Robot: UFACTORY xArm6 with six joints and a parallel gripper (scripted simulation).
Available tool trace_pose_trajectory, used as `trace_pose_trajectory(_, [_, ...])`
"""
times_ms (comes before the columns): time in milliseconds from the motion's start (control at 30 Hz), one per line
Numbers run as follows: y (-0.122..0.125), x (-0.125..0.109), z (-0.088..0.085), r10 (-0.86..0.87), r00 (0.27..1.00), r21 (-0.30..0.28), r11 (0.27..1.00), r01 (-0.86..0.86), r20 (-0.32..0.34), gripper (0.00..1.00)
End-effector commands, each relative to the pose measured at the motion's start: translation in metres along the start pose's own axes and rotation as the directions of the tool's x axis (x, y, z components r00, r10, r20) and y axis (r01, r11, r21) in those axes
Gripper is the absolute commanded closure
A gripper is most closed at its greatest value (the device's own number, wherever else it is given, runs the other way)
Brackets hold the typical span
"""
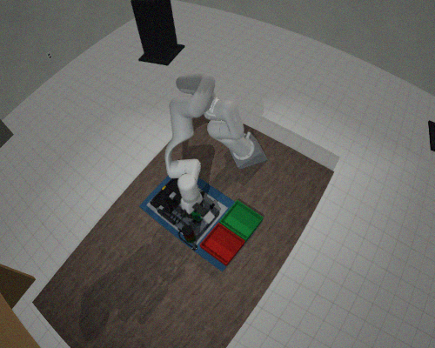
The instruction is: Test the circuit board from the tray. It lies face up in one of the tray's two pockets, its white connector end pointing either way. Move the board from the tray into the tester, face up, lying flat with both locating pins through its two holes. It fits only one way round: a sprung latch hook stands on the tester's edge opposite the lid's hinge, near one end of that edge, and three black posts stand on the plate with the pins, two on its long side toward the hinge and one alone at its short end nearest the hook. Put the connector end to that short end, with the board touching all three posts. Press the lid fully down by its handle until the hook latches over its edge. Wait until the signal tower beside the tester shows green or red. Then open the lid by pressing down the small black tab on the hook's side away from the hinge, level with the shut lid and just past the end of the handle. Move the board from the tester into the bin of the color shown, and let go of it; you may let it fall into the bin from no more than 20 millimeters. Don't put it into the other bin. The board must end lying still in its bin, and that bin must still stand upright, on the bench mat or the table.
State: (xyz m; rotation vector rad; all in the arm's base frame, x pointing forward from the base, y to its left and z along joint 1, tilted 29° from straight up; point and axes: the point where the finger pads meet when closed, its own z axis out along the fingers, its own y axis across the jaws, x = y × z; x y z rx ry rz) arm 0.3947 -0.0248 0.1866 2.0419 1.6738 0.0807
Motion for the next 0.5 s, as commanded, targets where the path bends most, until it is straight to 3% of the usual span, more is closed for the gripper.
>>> trace_pose_trajectory(0, [0.002,0.0002,-0.0009,0.001,1.0,-0.005,1.0,-0.001,-0.001,0.21])
trace_pose_trajectory(433, [0.002,0.0002,0.0018,0.001,1.0,-0.005,1.0,-0.001,-0.002,0.21])
trace_pose_trajectory(467, [0.002,0.0002,0.0018,0.001,1.0,-0.005,1.0,-0.001,-0.002,0.0])
